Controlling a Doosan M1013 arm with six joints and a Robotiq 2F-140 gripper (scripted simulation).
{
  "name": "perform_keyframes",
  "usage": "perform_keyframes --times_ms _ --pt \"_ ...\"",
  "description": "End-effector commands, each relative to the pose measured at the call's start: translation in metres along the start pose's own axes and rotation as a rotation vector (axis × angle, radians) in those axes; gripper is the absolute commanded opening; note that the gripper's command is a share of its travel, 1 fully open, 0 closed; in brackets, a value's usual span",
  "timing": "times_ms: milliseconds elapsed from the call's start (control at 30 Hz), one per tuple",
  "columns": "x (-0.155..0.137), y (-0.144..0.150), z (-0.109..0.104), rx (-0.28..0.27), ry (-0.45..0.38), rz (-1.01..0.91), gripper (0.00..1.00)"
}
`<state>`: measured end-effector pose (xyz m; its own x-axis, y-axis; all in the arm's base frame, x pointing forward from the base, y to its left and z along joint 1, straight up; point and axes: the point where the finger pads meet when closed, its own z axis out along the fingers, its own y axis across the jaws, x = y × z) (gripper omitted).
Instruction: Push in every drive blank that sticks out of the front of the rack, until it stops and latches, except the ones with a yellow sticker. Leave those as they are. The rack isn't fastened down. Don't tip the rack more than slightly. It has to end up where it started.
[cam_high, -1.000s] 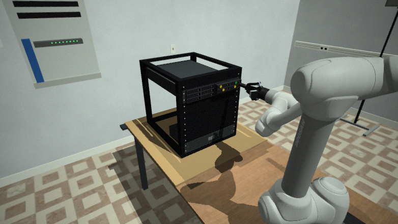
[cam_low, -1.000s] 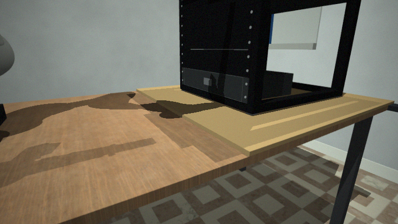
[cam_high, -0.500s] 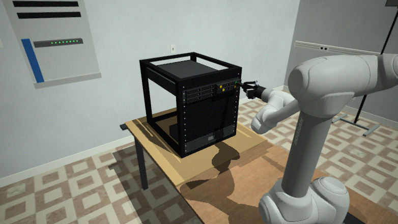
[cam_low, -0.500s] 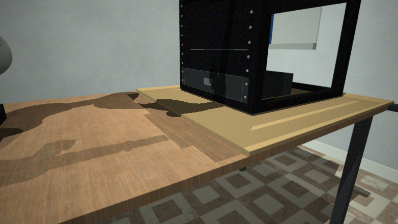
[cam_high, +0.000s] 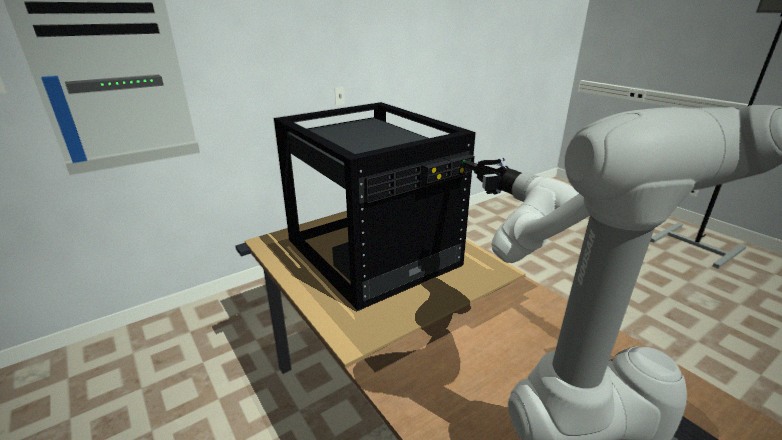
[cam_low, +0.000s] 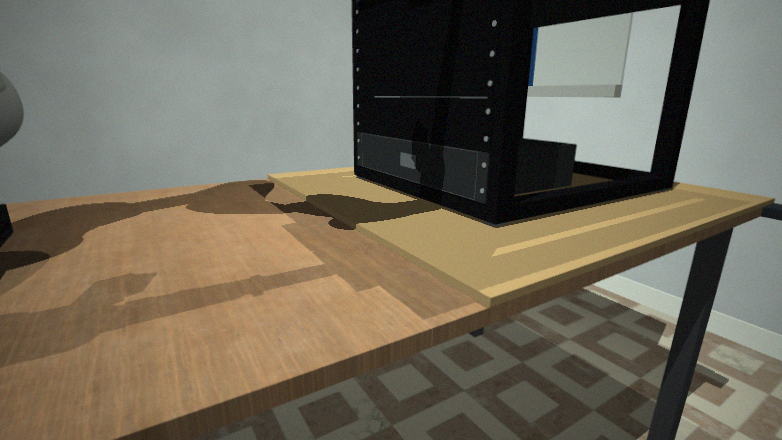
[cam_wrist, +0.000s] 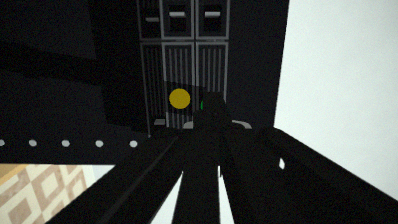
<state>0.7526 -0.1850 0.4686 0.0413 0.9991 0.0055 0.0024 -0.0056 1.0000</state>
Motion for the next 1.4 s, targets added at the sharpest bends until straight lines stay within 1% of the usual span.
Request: perform_keyframes --times_ms 0,700,933,1367 --pt "0.000 0.001 0.000 -0.001 0.000 0.000 0.10" --pt "0.000 0.001 0.000 -0.001 0.000 0.000 0.10" --pt "0.000 0.001 0.010 -0.001 0.000 0.000 0.10" --pt "0.000 0.001 0.011 -0.001 0.000 0.000 0.10"
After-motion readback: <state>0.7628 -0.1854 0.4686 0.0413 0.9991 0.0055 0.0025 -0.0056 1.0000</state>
